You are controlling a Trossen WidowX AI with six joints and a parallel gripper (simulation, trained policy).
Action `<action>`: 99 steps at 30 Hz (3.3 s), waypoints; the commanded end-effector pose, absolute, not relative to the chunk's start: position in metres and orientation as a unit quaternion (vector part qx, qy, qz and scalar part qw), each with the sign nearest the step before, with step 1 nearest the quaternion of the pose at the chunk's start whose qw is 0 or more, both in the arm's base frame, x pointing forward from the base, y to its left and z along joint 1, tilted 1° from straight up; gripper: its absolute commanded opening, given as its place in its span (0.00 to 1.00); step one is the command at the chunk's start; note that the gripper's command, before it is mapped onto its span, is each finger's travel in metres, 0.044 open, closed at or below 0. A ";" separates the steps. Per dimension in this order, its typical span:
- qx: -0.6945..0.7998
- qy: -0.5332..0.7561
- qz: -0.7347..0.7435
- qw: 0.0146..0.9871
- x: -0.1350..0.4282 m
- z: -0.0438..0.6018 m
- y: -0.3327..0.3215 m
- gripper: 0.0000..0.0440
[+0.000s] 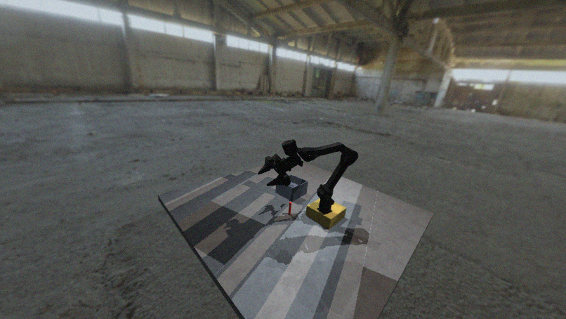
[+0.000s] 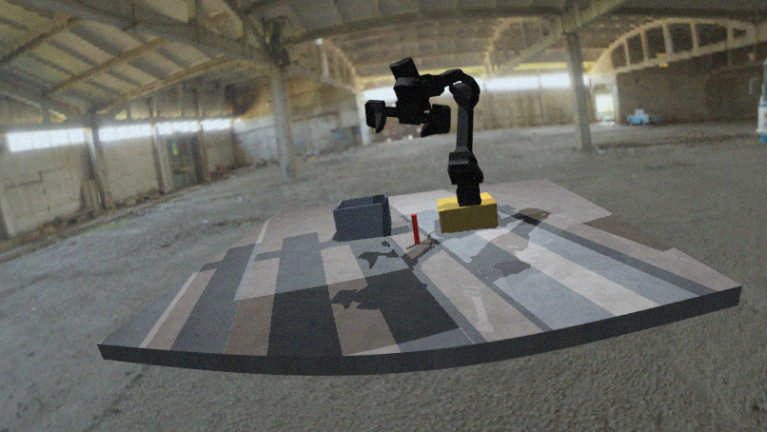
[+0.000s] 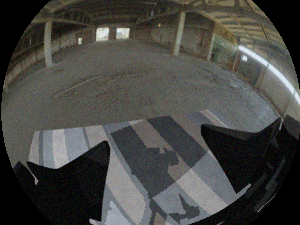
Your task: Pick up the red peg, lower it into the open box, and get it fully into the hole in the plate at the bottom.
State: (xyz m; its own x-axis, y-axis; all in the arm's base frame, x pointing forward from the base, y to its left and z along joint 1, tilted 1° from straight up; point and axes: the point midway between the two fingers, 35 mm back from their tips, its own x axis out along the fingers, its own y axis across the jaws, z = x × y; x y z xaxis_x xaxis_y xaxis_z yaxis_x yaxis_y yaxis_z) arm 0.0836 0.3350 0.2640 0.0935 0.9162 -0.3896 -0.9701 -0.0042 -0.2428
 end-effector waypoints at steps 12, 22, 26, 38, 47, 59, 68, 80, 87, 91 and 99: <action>-0.112 0.226 0.564 0.786 0.132 0.259 0.301 1.00; -0.027 0.338 0.465 0.818 0.155 0.239 0.272 1.00; 0.007 0.379 0.421 0.824 0.162 0.229 0.261 1.00; 0.100 0.489 0.270 0.824 0.175 0.195 0.224 1.00; 0.155 0.559 0.142 0.802 0.173 0.162 0.195 1.00; 0.210 0.627 -0.040 0.749 0.161 0.116 0.160 1.00; 0.249 0.644 -0.168 0.704 0.154 0.081 0.143 1.00; 0.302 0.630 -0.237 0.675 0.153 0.033 0.141 1.00; 0.331 0.620 -0.254 0.664 0.152 0.009 0.143 0.98; 0.341 0.621 -0.268 0.653 0.147 0.000 0.142 0.82; 0.351 0.636 -0.280 0.628 0.144 -0.004 0.142 0.34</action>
